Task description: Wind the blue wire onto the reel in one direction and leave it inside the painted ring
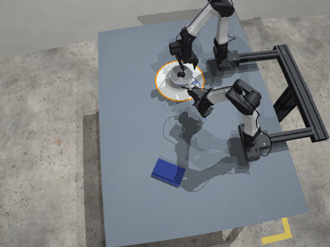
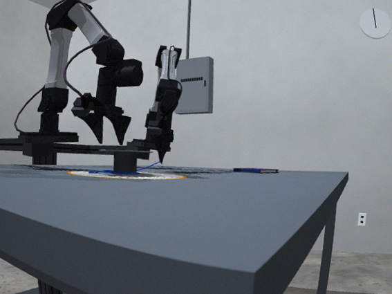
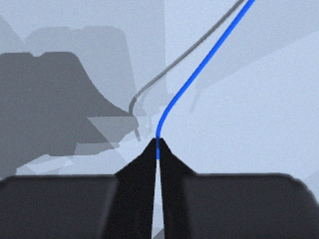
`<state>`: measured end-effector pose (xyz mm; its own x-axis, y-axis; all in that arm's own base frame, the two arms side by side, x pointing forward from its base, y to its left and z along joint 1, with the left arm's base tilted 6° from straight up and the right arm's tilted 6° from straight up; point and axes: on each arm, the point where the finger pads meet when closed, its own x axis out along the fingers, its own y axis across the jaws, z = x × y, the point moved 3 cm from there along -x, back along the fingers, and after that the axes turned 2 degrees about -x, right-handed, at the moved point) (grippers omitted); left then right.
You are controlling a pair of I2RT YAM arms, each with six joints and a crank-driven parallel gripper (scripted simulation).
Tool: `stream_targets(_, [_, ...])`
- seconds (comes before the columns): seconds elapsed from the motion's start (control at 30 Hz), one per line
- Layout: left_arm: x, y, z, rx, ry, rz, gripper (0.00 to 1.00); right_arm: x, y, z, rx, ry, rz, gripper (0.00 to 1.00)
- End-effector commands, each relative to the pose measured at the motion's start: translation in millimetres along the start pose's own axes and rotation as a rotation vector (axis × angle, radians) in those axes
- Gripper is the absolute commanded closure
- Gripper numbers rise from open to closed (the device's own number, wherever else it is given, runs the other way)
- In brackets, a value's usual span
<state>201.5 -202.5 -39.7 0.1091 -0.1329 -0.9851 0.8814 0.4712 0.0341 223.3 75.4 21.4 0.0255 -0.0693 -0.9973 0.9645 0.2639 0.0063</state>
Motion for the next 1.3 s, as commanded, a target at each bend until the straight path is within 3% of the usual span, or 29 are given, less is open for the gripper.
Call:
stream_targets(0.0, [-3.0, 0.9, 6.5, 0.010, -0.029, 0.009, 1.00, 1.1, 4.5, -0.2, 0.007, -0.012, 0.037, 0.23])
stream_targets(0.33, [-2.7, 1.1, 5.6, 0.010, -0.029, 0.009, 1.00, 35.3, 6.8, 0.8, 0.007, -0.012, 0.037, 0.23])
stream_targets(0.73, [-2.5, 1.3, 4.4, 0.011, -0.029, 0.009, 1.00, 28.7, 10.1, 2.5, 0.007, -0.012, 0.037, 0.23])
stream_targets(1.2, [-3.3, 2.2, 5.8, 0.009, -0.023, 0.009, 1.00, 28.7, 10.1, 2.5, 0.007, -0.012, 0.037, 0.49])
stream_targets(1.27, [-3.3, 2.2, 5.8, 0.009, -0.023, 0.009, 1.00, 28.7, 10.1, 2.5, 0.007, -0.012, 0.037, 0.49])
